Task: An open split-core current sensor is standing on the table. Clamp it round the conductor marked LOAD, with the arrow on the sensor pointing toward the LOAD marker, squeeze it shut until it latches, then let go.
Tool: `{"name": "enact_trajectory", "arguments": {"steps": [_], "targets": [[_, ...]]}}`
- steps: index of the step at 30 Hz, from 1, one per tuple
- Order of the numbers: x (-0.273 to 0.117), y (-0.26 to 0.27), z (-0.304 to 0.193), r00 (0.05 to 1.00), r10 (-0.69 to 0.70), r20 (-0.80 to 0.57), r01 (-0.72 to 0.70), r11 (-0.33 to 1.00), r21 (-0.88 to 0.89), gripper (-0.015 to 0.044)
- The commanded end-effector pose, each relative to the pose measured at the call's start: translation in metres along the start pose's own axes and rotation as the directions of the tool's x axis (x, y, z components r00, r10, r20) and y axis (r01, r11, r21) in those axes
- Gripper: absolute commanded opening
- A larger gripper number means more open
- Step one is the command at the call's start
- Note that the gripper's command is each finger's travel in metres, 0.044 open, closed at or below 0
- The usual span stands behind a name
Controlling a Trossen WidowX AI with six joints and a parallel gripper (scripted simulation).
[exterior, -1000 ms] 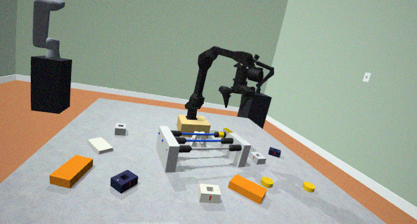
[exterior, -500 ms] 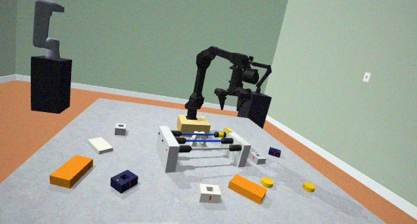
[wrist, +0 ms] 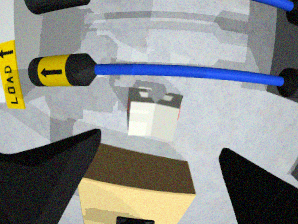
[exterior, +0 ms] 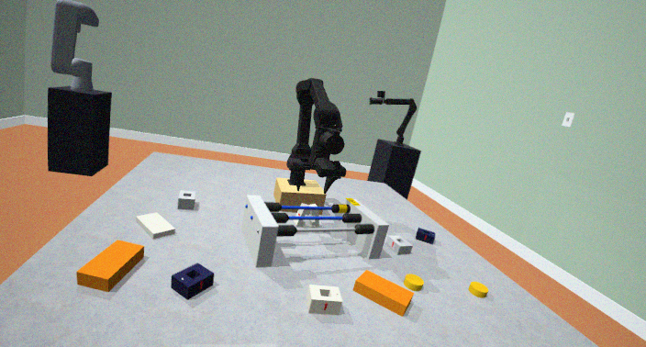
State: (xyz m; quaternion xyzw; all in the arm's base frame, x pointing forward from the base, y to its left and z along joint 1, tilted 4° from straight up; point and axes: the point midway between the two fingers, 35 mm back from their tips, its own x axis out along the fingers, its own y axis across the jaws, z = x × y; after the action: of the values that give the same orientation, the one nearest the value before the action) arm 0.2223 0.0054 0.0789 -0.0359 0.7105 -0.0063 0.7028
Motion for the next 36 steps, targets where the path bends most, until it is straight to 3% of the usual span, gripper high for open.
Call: {"name": "enact_trajectory", "arguments": {"steps": [1,36], "targets": [[0.004,-0.002,-0.001,1.000,-0.001,0.007,0.001,1.000,-0.009,0.0440],[0.060,-0.002,-0.001,1.000,-0.002,0.007,0.002,1.000,-0.009,0.0440]]}}
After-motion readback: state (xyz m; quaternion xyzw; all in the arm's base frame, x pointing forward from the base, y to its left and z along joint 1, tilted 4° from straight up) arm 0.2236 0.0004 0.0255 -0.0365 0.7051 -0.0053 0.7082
